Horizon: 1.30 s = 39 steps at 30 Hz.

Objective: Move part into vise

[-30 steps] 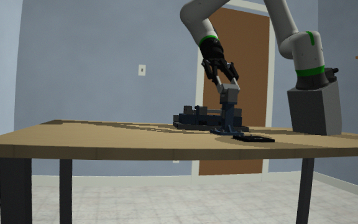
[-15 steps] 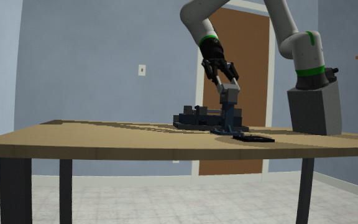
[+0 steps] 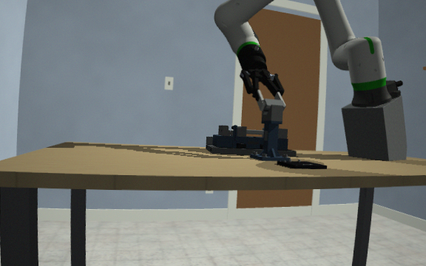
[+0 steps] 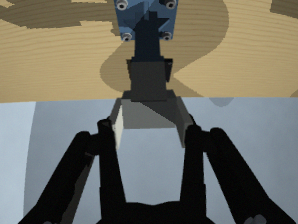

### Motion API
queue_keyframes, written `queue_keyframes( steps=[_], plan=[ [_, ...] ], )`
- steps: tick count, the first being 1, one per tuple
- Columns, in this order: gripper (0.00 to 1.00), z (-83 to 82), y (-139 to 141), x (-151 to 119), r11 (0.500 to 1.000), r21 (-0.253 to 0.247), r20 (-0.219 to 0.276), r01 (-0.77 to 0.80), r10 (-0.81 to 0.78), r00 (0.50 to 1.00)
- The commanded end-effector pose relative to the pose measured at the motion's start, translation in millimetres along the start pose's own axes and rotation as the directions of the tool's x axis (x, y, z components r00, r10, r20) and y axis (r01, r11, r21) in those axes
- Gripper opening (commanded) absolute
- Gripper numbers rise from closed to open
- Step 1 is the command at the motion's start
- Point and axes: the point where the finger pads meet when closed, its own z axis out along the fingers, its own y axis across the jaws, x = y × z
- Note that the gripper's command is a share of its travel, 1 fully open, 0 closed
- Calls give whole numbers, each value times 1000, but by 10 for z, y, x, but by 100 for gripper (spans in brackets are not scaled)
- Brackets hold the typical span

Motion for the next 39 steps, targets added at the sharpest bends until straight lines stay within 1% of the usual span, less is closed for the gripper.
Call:
queue_keyframes(
  steps=[1,39],
  plan=[
    [0,-7,-1,-6,1000,0,0,0,0,1000],
    [0,-133,-1,-132,1000,0,0,0,0,1000]
  ],
)
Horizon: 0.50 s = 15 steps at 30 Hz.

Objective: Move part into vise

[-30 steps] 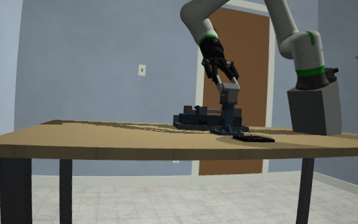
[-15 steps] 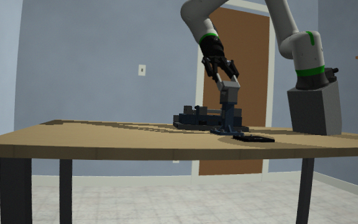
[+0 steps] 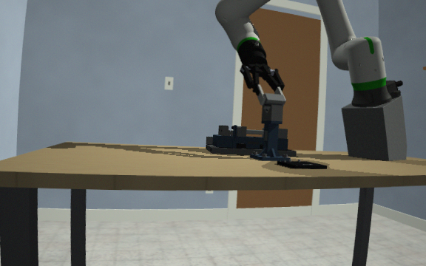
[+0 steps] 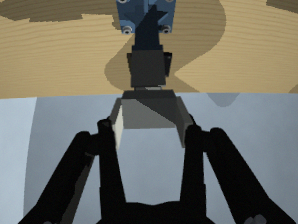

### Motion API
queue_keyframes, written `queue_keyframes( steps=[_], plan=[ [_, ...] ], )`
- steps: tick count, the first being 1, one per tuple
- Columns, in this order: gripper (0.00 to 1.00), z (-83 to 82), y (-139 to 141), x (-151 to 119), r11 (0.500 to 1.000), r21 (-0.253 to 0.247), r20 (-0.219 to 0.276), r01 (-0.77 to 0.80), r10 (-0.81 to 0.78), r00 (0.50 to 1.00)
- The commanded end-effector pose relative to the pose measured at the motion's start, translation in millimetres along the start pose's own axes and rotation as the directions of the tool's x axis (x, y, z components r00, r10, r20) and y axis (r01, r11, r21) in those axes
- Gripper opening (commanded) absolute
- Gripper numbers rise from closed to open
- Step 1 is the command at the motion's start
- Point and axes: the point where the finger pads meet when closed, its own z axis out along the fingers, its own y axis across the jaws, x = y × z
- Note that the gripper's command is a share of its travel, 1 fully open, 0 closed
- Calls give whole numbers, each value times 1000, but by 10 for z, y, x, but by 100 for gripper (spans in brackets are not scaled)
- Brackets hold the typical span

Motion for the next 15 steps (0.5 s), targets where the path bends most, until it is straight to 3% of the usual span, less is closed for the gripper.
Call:
queue_keyframes(
  steps=[1,15],
  plan=[
    [0,-19,-1,-18,1000,0,0,0,0,1000],
    [0,-61,-1,-60,1000,0,0,0,0,1000]
  ],
)
